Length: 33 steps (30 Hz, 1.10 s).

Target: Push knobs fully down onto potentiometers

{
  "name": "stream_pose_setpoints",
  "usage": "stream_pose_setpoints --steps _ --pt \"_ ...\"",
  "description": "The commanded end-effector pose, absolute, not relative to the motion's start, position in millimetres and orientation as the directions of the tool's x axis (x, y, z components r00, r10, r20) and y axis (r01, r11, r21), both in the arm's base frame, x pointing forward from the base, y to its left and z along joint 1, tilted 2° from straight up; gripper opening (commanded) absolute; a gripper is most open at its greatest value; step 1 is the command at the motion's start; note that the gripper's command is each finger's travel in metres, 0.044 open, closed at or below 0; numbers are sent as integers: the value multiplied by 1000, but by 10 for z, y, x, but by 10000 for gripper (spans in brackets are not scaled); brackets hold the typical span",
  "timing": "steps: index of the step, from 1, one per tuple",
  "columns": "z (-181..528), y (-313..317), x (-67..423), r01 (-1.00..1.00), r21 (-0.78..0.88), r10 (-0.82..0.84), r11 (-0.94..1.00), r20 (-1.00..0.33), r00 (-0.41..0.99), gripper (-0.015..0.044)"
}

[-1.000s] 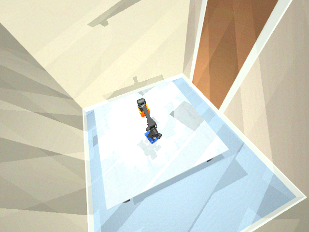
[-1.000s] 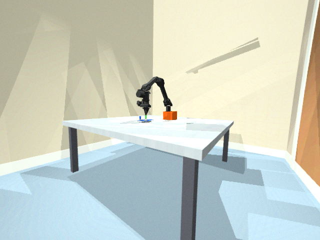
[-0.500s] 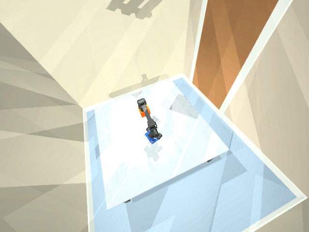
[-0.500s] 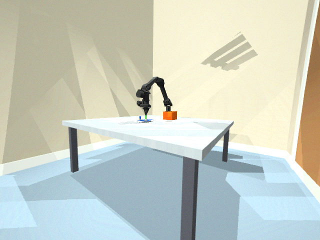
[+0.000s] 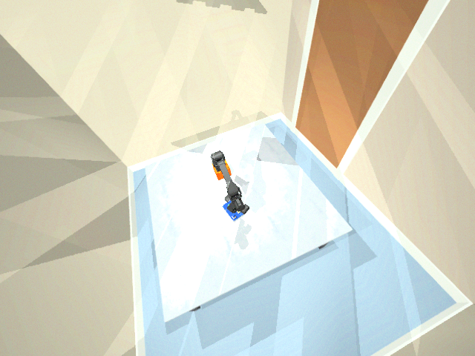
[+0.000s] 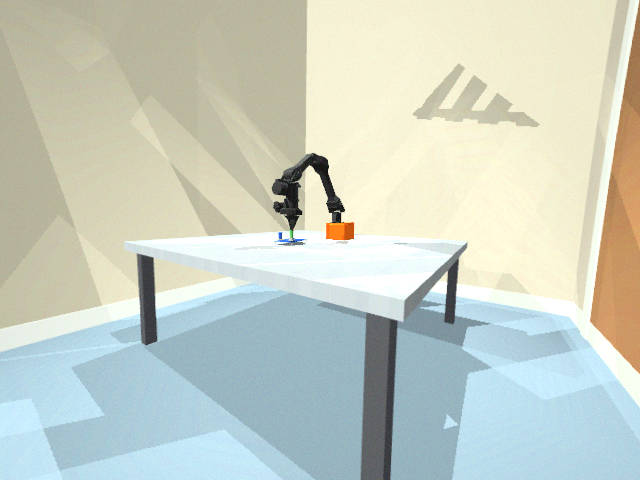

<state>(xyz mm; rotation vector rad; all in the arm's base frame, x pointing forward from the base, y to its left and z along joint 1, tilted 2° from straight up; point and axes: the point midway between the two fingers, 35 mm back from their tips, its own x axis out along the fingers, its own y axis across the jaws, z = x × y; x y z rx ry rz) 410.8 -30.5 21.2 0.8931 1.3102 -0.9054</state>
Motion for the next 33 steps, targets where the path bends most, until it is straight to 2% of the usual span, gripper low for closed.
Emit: stream_pose_setpoints --steps 1,13,22,29,30,33 --pt "241 -311 4117 919 25 -43 393 -998 46 0" --pt "404 -304 4107 919 25 -43 393 -998 46 0" --pt "350 -302 4077 919 19 -40 394 -998 38 236" --pt "503 -357 3413 917 11 -47 400 -998 32 420" --pt "517 -364 3303 917 11 -47 399 -998 32 440" --pt "533 -376 2962 918 11 -46 397 -998 32 440"
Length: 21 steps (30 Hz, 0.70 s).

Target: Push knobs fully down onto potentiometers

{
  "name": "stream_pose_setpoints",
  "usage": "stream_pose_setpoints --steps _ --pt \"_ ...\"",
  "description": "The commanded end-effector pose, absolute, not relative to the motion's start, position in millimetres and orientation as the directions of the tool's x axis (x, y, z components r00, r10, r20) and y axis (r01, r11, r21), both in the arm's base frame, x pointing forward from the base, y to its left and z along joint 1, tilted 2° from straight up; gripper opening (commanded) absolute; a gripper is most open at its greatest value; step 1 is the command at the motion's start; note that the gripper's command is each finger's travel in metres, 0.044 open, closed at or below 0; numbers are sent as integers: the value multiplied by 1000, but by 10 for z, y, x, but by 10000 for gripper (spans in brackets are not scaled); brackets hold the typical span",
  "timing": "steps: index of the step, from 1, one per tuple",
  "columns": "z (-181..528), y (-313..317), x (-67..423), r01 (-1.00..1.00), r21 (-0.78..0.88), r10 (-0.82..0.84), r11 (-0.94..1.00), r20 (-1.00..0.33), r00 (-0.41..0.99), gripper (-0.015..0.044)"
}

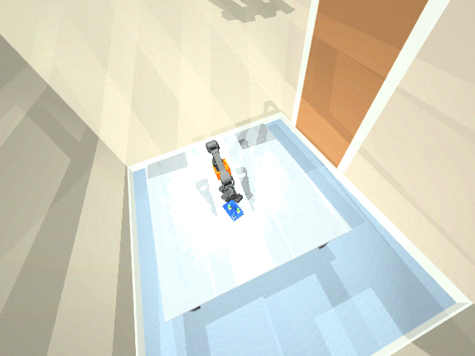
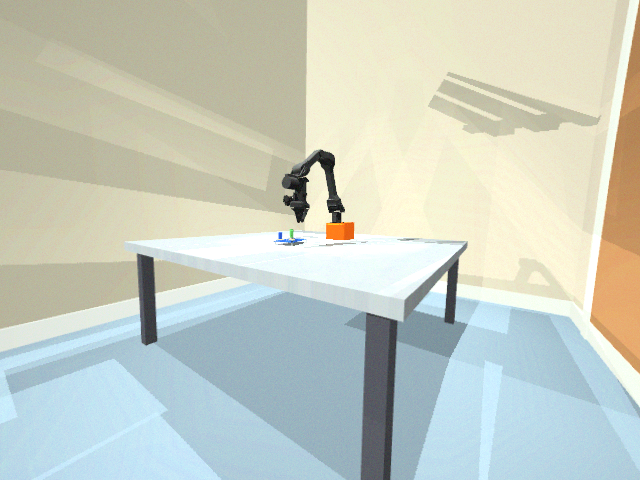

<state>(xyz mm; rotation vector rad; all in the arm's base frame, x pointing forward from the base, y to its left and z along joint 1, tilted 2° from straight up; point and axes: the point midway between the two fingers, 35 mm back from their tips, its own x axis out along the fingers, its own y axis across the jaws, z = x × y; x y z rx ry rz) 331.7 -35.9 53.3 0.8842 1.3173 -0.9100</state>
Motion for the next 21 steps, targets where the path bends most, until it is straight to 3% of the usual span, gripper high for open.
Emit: stream_pose_setpoints --steps 1,6,21 --pt "529 -378 2848 918 11 -46 396 -998 32 440" --pt "465 -372 2353 920 11 -44 393 -999 31 440" --pt "461 -371 2335 920 11 -44 393 -999 31 440"
